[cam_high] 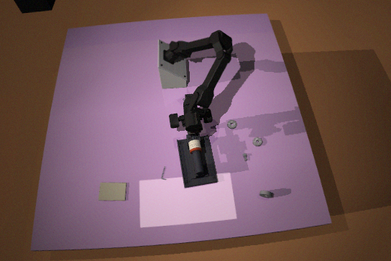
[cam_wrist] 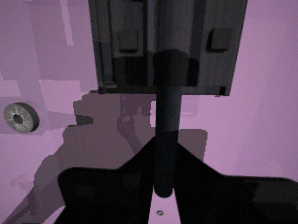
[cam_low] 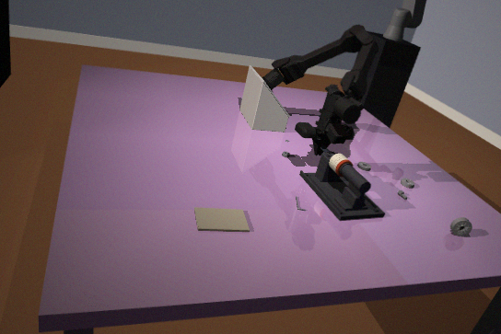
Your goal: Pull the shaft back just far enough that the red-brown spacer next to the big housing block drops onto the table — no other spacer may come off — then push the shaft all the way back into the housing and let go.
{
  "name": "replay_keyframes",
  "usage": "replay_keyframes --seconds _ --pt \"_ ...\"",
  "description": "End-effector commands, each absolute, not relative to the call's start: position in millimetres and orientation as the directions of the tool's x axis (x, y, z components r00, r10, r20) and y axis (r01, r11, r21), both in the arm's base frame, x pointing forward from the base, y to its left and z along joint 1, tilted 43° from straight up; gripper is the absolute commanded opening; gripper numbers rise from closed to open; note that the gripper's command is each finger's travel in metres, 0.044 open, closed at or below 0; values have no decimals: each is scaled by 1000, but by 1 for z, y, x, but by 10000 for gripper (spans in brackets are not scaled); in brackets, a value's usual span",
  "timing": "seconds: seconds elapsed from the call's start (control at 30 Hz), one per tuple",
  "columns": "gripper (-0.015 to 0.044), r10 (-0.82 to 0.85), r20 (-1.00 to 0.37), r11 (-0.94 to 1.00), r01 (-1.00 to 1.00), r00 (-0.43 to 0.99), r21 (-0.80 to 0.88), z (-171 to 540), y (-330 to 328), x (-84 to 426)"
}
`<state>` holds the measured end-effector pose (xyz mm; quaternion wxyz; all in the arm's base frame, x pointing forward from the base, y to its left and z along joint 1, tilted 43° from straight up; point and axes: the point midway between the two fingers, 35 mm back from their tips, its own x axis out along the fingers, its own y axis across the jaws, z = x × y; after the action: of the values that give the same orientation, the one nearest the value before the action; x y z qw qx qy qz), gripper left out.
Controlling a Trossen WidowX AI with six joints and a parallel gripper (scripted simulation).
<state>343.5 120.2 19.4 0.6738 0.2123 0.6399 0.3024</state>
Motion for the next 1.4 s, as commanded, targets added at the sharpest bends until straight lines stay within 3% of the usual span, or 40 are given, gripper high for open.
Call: replay_keyframes --seconds 0.0,1.37 --pt "0 682 -731 724 -137 -4 676 20 120 342" --pt "0 682 -731 724 -137 -4 676 19 120 338"
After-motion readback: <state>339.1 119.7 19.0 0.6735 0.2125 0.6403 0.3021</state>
